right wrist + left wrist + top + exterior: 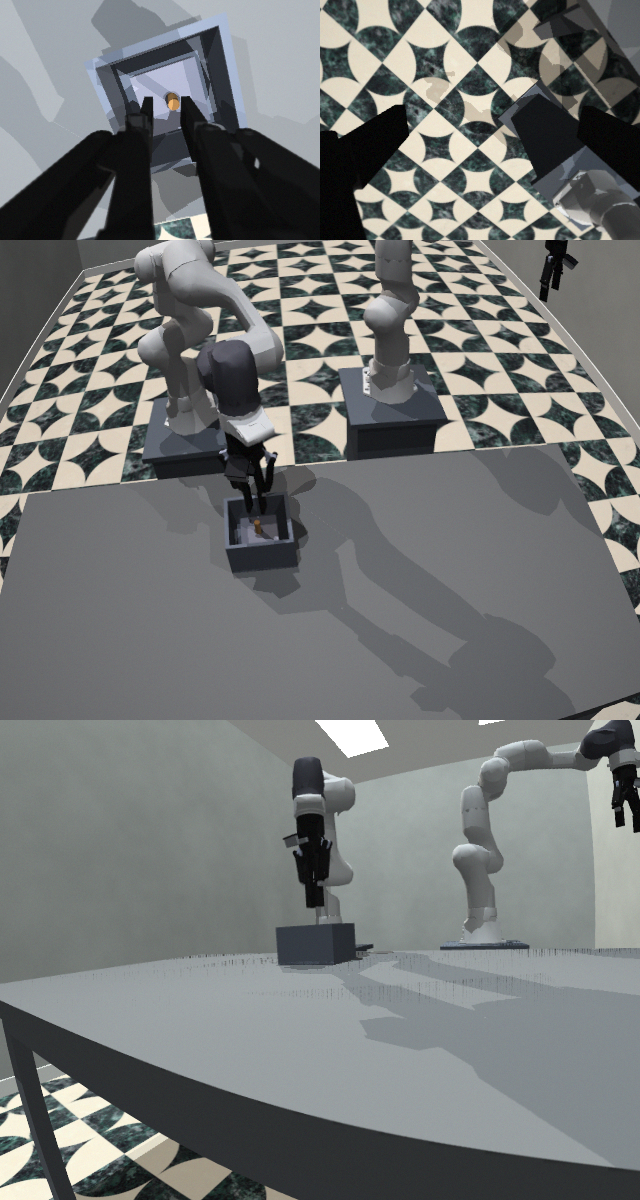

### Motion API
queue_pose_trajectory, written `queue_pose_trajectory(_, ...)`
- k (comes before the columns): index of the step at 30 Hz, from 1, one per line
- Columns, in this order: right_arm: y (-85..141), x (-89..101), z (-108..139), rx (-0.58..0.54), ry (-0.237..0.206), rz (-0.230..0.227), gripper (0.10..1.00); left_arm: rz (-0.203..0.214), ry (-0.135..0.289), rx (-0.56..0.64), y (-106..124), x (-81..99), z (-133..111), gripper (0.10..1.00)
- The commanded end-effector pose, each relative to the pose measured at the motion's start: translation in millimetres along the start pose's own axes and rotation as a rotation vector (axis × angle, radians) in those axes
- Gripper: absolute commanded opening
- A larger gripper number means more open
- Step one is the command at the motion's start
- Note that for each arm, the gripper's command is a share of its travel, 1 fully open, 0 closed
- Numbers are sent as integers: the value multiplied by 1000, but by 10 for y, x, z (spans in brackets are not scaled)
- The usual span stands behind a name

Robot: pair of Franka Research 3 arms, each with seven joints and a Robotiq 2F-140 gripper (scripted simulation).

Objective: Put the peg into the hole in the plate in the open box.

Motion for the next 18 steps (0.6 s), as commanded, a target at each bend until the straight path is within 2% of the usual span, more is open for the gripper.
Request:
queue_pose_trajectory(1,44,150,-59,-11,-26,-26,249,2,-3,6,-2,6,-8,1000)
queue_pose_trajectory(8,40,275,-56,-11,-26,-26,249,2,-3,6,-2,6,-8,1000)
queue_pose_trajectory(18,40,285,-56,-11,-26,-26,249,2,-3,6,-2,6,-8,1000)
Point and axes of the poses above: on each arm, the point where the finger pads meet when closed, its own x axis back along the fingers, its own y axis across the jaws, z = x × y, the point moved 10 cm from there along x, back along the fingers
